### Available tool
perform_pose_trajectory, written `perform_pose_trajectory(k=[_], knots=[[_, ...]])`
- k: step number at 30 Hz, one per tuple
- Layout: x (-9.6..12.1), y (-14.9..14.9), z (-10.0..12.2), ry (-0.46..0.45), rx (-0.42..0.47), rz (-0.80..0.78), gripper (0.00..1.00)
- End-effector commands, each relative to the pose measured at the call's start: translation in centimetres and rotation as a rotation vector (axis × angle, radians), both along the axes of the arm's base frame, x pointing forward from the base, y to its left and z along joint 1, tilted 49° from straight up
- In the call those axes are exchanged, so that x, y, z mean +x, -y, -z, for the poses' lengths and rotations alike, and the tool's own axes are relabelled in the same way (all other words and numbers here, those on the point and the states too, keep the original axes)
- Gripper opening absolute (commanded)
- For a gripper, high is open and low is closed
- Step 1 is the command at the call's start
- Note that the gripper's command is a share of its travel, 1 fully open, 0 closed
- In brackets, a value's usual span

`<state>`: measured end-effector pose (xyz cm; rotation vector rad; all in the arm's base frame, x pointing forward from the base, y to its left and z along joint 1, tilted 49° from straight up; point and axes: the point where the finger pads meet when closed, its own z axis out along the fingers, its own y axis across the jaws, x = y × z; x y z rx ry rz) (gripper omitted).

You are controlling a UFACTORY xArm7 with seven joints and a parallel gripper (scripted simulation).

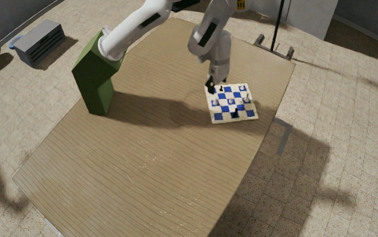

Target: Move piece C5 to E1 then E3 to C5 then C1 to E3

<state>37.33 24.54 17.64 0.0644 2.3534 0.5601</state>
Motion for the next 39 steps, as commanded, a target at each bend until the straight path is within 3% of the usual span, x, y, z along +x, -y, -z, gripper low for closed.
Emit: perform_pose_trajectory(k=[1,7,11,22,24,25,32,39], knots=[[0.0,0.0,-0.1,0.002,0.001,0.000,1.00],[0.1,-0.1,-0.2,-0.002,0.010,0.008,1.00],[0.6,-0.9,-1.1,-0.037,0.095,0.088,1.00],[4.1,-5.7,-7.9,-0.272,0.581,0.519,1.00],[4.1,-5.7,-7.9,-0.272,0.581,0.519,1.00],[4.4,-6.0,-8.5,-0.339,0.707,0.626,1.00],[5.7,-7.3,-11.5,-0.507,0.975,0.860,1.00],[6.0,-7.4,-12.1,-0.690,1.241,1.140,1.00]])
